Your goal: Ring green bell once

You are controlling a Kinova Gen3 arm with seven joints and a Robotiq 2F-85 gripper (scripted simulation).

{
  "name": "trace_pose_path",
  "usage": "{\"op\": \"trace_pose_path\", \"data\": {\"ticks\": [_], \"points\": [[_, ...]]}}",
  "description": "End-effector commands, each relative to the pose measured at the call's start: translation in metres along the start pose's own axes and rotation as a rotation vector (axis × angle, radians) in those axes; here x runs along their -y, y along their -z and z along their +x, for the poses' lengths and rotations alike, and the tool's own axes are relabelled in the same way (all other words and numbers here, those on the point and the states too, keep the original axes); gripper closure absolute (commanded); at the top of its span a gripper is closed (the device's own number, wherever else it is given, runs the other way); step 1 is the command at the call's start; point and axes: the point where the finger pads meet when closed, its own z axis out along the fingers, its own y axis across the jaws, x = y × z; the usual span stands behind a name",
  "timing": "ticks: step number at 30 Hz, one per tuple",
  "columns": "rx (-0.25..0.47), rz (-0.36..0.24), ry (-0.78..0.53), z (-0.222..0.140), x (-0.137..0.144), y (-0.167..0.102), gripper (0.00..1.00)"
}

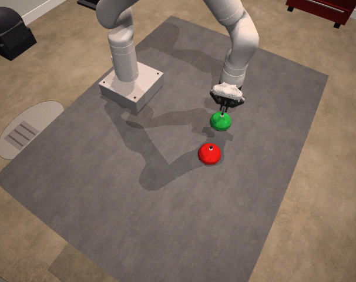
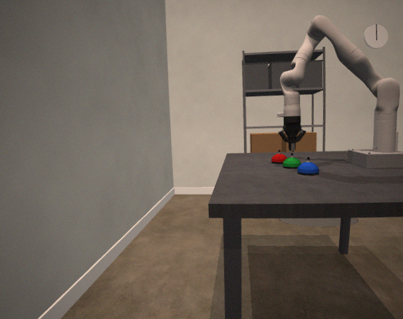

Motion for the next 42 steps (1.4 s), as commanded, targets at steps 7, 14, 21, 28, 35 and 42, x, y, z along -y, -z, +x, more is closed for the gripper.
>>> {"op": "trace_pose_path", "data": {"ticks": [7,14,21,28,35,42], "points": [[0.0,0.002,0.0,0.0001,0.0005,0.0007,1.0],[0.0,0.002,0.0,0.0001,0.0005,0.0007,1.0],[0.0,0.002,0.0,0.0001,0.0006,-0.0025,1.0],[0.0,0.002,0.0,0.0001,0.0006,-0.0081,1.0],[0.0,0.002,0.0,0.0001,0.0006,-0.0093,1.0],[0.0,0.002,0.0,0.0001,0.0006,-0.0093,1.0]]}}
